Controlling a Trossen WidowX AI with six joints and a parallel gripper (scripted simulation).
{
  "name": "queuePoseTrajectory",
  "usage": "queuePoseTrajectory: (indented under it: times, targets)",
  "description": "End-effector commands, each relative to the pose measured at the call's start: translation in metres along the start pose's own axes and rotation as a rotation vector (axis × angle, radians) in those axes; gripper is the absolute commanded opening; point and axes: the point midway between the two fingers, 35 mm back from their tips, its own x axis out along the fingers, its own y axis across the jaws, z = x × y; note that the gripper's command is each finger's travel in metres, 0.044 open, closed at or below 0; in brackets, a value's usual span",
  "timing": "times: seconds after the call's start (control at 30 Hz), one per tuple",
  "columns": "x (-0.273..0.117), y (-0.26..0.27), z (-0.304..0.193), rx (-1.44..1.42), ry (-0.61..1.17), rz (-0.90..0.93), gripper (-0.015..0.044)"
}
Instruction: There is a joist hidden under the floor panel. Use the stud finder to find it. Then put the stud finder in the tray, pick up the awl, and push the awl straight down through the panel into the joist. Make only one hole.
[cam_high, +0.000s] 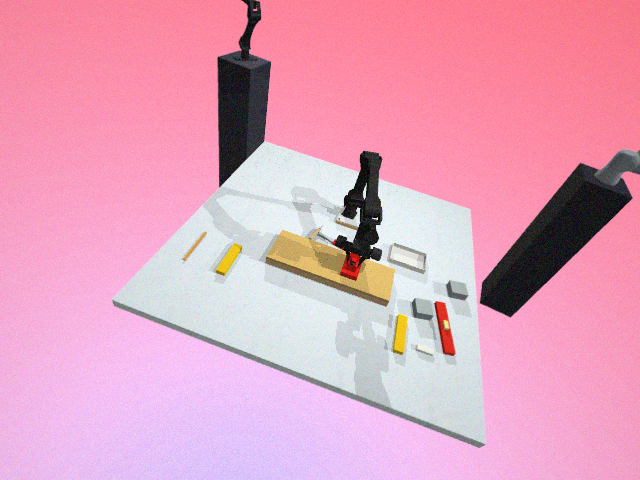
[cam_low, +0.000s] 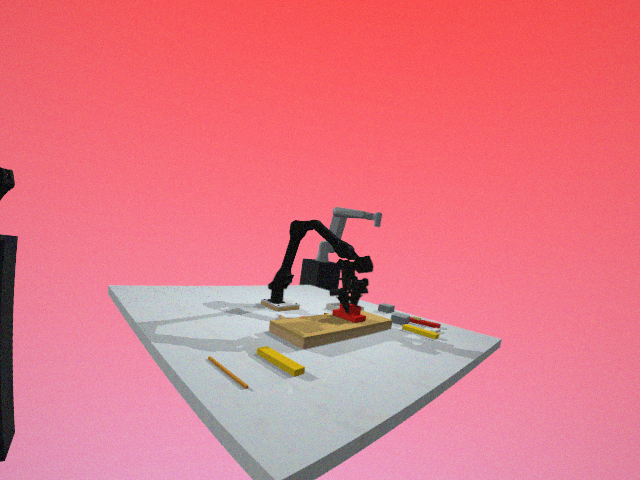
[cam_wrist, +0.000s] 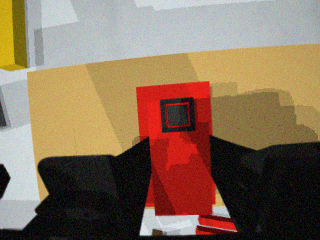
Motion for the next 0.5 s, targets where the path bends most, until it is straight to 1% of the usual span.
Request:
queuePoseTrajectory:
  times: [0.0,0.47]
  targets:
    - [0.0,0.014,0.0,-0.003,0.001,0.004,0.0]
    - [-0.001,0.054,0.0,-0.002,0.001,0.008,0.0]
